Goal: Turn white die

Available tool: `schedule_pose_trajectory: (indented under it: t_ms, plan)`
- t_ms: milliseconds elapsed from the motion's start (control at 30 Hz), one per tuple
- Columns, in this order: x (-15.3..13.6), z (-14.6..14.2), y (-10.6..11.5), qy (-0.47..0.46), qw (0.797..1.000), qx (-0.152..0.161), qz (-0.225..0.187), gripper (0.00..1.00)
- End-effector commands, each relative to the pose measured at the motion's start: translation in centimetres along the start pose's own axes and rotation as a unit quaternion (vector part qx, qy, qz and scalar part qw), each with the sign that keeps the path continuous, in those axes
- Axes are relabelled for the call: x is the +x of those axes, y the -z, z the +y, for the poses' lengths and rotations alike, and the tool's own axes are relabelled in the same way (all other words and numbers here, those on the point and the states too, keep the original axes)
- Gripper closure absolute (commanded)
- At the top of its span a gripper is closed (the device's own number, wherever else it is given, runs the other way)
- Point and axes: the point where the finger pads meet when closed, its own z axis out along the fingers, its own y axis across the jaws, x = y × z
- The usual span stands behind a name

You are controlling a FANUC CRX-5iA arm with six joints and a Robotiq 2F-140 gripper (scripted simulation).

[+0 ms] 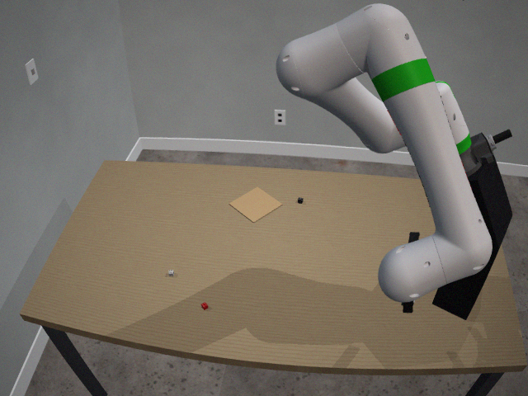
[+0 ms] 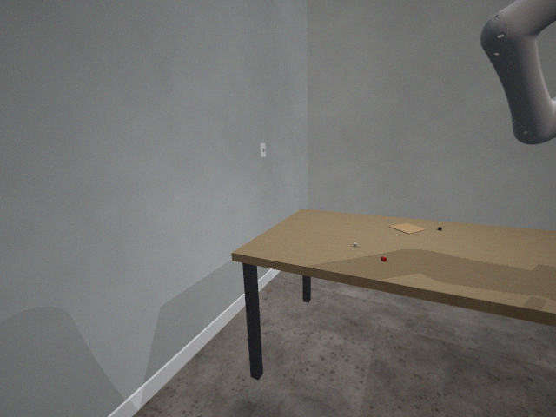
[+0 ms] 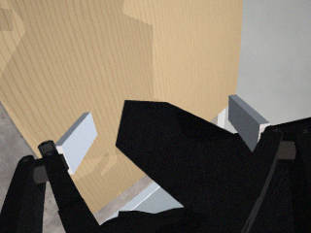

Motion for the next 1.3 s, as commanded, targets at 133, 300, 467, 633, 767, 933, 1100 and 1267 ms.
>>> schedule_pose_trajectory:
  t_ms: [133, 300, 467, 633, 767, 933, 1100, 1267]
  plan:
    - [0.0, 0.0, 0.0, 0.0, 1.0, 0.0, 0.0, 0.0]
    - [0.0, 0.0, 0.0, 0.0, 1.0, 0.0, 0.0, 0.0]
    - [0.0, 0.0, 0.0, 0.0, 1.0, 0.0, 0.0, 0.0]
    - [0.0, 0.0, 0.0, -0.002, 1.0, 0.001, -0.002, 0.0]
    - [0.5, -0.4, -0.3, -0.023, 0.999, 0.008, -0.022, 0.0]
    - [2.5, -1.8, -1.1, -0.101, 0.99, 0.033, -0.091, 0.0]
    - [3.6, -2.4, -1.6, -0.143, 0.981, 0.044, -0.125, 0.0]
    - [6.5, -3.4, -2.7, -0.23, 0.952, 0.063, -0.19, 0.0]
